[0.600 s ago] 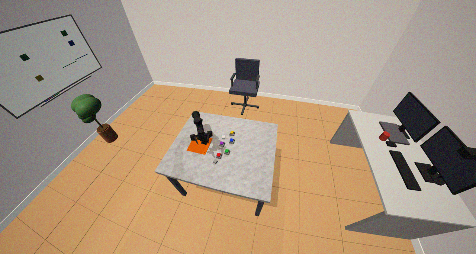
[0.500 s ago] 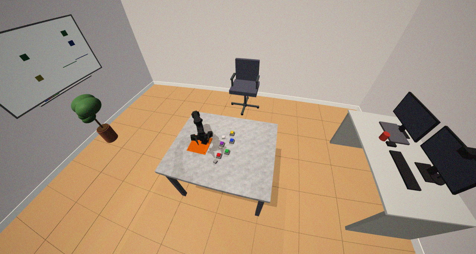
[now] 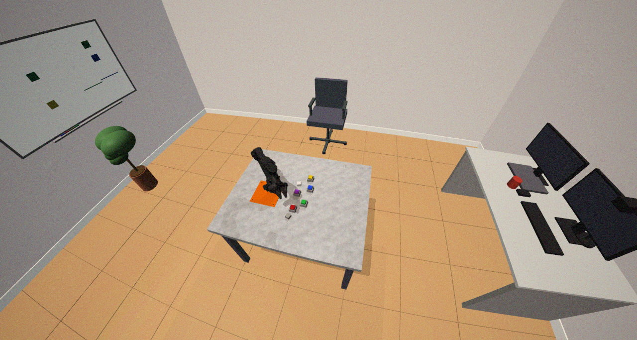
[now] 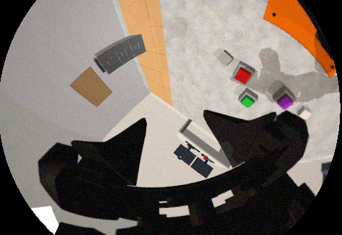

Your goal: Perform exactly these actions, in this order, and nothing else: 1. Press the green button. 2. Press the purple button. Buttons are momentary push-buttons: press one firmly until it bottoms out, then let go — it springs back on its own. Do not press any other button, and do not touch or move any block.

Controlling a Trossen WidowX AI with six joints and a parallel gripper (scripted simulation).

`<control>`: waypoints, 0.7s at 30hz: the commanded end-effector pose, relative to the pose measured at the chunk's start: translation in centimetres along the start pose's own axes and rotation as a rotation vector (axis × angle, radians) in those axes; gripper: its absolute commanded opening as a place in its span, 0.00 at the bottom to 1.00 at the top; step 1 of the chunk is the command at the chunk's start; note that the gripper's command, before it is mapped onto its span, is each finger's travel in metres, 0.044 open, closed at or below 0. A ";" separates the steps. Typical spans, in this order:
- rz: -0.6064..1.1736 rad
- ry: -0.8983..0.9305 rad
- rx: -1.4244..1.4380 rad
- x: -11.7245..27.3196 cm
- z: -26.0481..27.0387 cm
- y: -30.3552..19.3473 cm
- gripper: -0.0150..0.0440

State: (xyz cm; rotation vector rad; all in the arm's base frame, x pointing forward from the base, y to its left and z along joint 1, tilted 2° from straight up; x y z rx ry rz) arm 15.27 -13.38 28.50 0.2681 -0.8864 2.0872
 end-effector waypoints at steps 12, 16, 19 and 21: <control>0.386 -0.719 1.743 -5.1 -7.1 -6.5 0.93; 0.552 -0.816 2.004 -5.5 -8.7 -7.4 0.93; 0.699 -0.882 2.191 -5.8 -9.9 -8.0 0.93; 0.809 -0.922 2.308 -5.9 -10.7 -8.4 0.93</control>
Point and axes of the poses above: the point midway between the two fingers, 35 mm back from their tips, its own x axis back along the fingers, its own z axis across the jaws, y = z × x, the point moved 5 cm from there along x, back along the fingers, and after that the axes turned 6 degrees about -x, right-handed, at the moved point
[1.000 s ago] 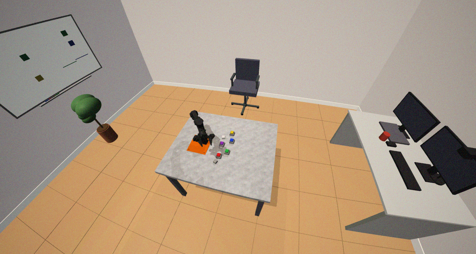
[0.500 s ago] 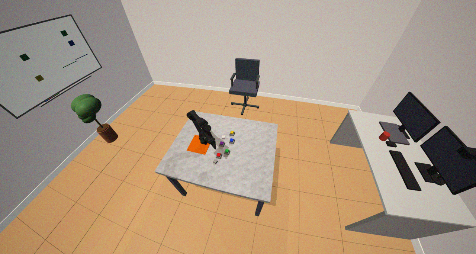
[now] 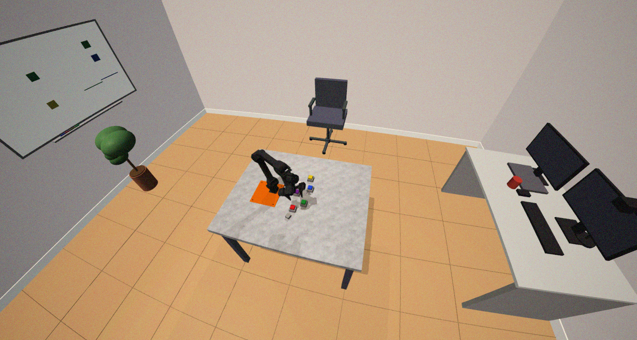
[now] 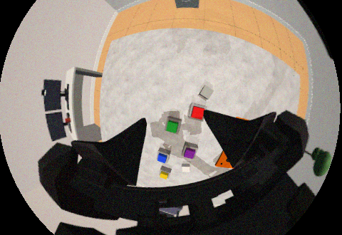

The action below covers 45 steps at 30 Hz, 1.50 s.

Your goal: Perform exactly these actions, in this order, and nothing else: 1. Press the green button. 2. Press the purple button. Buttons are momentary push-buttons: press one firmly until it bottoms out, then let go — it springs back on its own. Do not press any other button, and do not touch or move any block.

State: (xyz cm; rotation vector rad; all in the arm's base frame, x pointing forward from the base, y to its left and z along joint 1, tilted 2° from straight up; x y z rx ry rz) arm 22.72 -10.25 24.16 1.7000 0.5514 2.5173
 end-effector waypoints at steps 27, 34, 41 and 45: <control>0.453 -0.096 1.271 -7.3 3.5 -6.2 0.71; 0.453 -0.096 1.271 -8.8 2.8 -6.7 0.40; 0.453 -0.096 1.271 -8.8 2.8 -6.7 0.29; 0.453 -0.096 1.271 -8.8 2.8 -6.7 0.29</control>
Point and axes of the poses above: the point midway between the two fingers, 35 mm back from their tips, its own x axis back along the fingers, its own z axis across the jaws, y = z × x, the point moved 5 cm from there along x, back along the fingers, and after that the axes turned 6 degrees about -x, right-handed, at the moved point
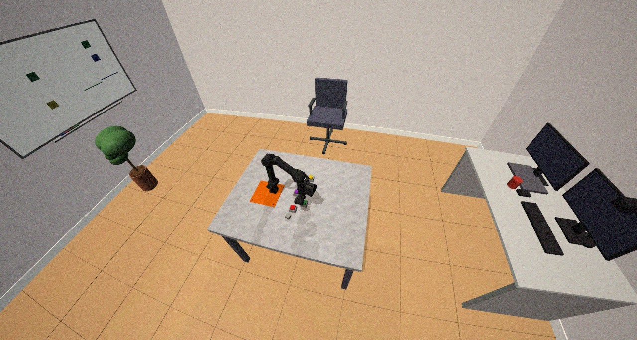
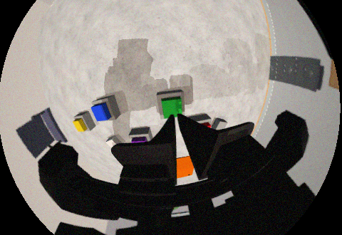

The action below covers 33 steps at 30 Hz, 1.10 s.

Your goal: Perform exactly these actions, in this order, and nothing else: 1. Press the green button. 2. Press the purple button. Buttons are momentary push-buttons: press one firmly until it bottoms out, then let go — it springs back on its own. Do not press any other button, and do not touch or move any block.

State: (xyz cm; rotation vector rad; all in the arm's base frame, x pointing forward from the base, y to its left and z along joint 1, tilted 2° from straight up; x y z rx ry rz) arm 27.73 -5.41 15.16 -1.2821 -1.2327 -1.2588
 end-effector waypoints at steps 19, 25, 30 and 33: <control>0.000 0.005 0.006 -2.9 0.1 0.0 0.29; 0.000 0.005 0.006 -3.5 0.1 0.0 0.29; 0.000 0.005 0.006 -3.5 0.1 0.0 0.29; 0.000 0.005 0.006 -3.5 0.1 0.0 0.29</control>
Point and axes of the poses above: the point midway between the two fingers, 35 mm back from their tips, its own x axis back along the fingers, its own z axis across the jaws, y = z × x, the point moved 5 cm from there along x, back along the fingers, and after that the axes turned 6 degrees about -x, right-handed, at the moved point
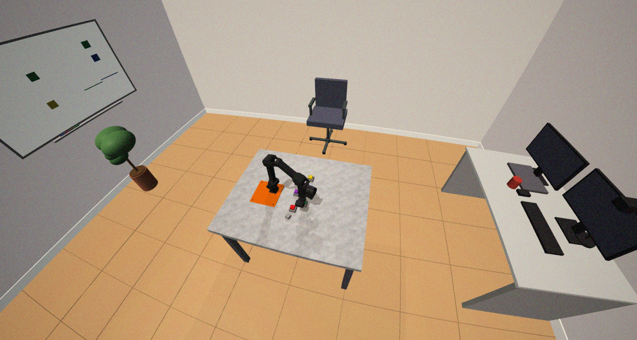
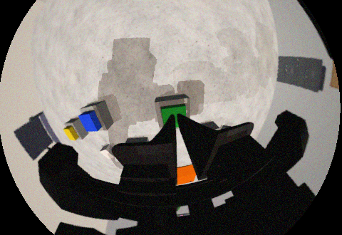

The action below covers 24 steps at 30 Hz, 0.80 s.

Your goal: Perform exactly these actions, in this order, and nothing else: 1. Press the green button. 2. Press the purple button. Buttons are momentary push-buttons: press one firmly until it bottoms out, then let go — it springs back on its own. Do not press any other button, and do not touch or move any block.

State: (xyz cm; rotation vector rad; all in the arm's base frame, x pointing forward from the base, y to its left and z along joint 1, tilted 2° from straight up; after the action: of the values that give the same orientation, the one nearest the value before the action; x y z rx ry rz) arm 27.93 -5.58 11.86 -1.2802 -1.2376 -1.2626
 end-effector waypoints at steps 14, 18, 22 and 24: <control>0.005 0.006 0.006 3.2 0.0 -0.1 0.29; 0.005 0.006 0.006 3.4 0.0 -0.1 0.29; 0.005 0.006 0.006 7.6 0.0 0.1 0.29; 0.005 0.006 0.006 9.2 0.0 -0.1 0.29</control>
State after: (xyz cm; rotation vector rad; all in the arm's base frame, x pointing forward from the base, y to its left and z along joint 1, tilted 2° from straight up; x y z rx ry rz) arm 27.63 -5.28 18.17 -1.2835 -1.2183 -1.2372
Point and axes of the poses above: the point midway between the two fingers, 35 mm back from their tips, its own x axis back along the fingers, its own z axis across the jaws, y = z × x, the point moved 5 cm from there along x, back along the fingers, and after that the axes turned 6 degrees about -x, right-handed, at the moved point
